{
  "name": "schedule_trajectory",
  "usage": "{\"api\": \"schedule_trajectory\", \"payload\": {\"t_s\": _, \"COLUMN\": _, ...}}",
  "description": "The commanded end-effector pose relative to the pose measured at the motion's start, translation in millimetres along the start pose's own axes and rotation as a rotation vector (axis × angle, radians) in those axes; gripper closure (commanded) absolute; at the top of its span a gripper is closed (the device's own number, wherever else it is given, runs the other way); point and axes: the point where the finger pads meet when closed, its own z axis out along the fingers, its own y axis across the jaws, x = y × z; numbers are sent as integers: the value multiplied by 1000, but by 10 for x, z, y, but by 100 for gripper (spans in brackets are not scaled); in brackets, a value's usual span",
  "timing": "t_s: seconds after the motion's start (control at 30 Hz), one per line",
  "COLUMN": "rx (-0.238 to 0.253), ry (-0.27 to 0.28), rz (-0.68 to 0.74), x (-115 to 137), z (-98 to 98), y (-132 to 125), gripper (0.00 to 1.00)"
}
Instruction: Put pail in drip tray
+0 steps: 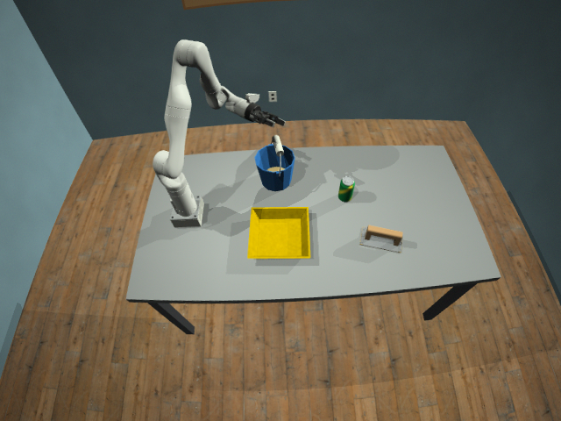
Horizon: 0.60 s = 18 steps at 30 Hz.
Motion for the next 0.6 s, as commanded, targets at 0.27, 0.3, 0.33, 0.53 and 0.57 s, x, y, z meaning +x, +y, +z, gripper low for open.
{"api": "schedule_trajectory", "payload": {"t_s": 0.27, "rx": -6, "ry": -94, "rz": 69, "x": -23, "z": -21, "y": -42, "gripper": 0}}
{"api": "schedule_trajectory", "payload": {"t_s": 0.3, "rx": -6, "ry": -115, "rz": 84, "x": -27, "z": -29, "y": -55, "gripper": 0}}
{"api": "schedule_trajectory", "payload": {"t_s": 0.33, "rx": -10, "ry": -138, "rz": 100, "x": -35, "z": -31, "y": -62, "gripper": 0}}
{"api": "schedule_trajectory", "payload": {"t_s": 0.53, "rx": -23, "ry": -253, "rz": 182, "x": -67, "z": -44, "y": -106, "gripper": 0}}
{"api": "schedule_trajectory", "payload": {"t_s": 0.57, "rx": -27, "ry": -287, "rz": 205, "x": -79, "z": -46, "y": -117, "gripper": 0}}
